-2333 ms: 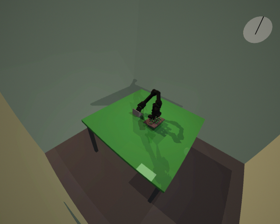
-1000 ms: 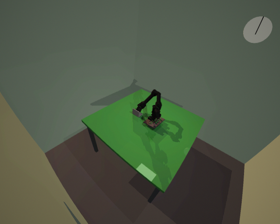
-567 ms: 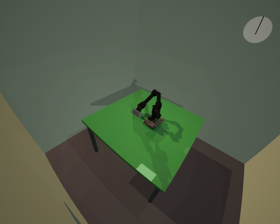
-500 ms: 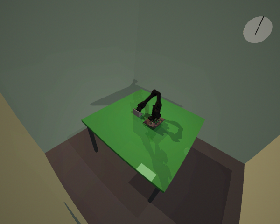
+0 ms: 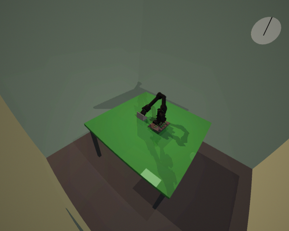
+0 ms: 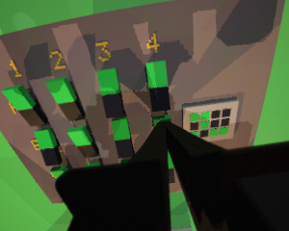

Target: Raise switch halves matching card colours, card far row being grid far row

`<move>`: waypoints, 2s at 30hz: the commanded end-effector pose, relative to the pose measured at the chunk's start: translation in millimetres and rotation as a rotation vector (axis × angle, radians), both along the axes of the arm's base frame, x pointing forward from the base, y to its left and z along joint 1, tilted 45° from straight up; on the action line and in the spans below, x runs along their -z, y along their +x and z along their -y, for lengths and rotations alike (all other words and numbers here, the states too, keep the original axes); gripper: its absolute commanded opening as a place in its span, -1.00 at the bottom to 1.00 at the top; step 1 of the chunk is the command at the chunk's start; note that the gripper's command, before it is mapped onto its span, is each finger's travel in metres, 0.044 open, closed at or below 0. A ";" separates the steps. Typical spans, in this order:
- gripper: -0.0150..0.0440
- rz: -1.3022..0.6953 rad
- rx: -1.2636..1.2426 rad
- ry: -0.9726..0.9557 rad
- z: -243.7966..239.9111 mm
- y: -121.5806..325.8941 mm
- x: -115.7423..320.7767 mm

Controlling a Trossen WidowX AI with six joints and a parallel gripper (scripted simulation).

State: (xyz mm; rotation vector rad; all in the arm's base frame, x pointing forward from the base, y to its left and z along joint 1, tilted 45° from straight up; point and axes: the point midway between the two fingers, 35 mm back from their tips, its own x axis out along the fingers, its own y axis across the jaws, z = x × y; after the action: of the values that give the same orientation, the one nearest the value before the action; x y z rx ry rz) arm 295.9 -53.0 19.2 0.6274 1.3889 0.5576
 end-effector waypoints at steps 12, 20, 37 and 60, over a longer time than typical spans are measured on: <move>-0.49 -0.002 0.004 0.005 -2.3 0.4 1.8; -0.49 -0.002 0.004 0.005 -3.1 0.6 2.6; -0.49 0.015 0.023 0.003 31.2 -15.8 -53.9; -0.49 -0.005 0.004 0.007 -36.9 -42.2 -62.5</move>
State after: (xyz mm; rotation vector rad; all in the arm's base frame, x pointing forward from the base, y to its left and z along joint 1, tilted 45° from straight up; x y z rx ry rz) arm 254.0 -19.7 84.7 0.6290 1.3882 0.5580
